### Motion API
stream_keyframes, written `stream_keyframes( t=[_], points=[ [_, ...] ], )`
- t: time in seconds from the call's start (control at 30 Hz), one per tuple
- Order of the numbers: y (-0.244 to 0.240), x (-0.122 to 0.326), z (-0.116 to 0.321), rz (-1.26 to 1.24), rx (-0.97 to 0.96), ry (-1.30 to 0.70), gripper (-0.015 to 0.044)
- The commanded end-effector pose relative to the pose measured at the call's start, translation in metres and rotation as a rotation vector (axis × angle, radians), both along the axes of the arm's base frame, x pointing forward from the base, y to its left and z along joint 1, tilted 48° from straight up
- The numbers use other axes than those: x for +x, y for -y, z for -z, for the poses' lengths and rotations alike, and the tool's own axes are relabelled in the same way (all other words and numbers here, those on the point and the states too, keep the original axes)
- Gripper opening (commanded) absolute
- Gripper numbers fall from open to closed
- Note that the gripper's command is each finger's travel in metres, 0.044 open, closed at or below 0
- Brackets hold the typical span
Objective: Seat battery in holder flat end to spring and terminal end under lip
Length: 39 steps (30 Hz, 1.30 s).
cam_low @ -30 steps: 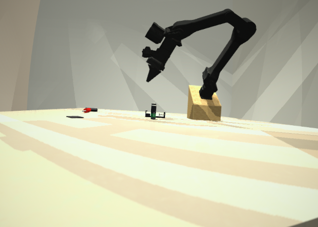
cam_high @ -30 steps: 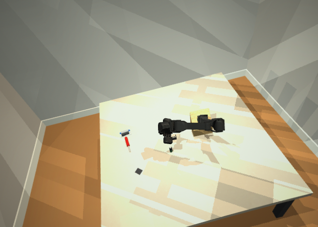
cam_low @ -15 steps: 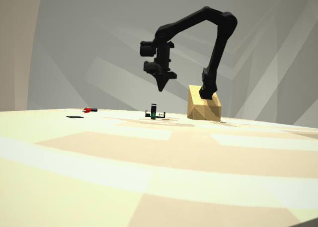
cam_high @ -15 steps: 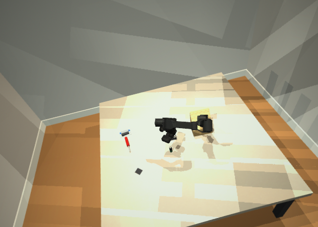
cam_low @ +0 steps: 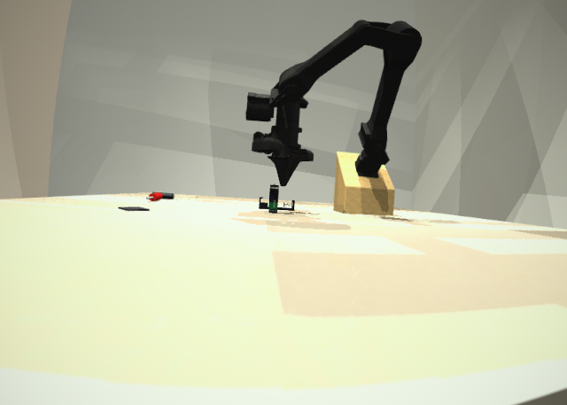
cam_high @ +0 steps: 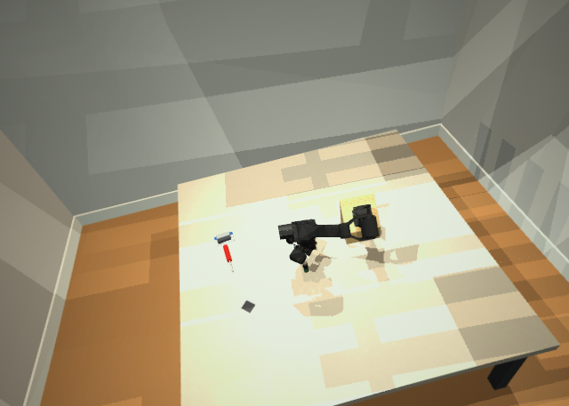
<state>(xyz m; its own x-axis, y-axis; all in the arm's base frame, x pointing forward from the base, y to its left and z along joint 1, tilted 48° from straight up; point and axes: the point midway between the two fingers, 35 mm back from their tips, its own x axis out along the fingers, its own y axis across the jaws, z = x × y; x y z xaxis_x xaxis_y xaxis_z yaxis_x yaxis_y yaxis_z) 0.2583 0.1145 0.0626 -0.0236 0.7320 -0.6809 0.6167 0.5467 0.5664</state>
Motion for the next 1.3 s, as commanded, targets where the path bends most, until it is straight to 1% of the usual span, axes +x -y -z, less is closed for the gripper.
stream_keyframes(
  t=[0.0, 1.27],
  points=[
    [-0.018, -0.004, 0.014, 0.000, 0.012, -0.009, 0.0000],
    [-0.047, 0.030, -0.017, 0.000, 0.013, -0.006, 0.0000]
  ],
)
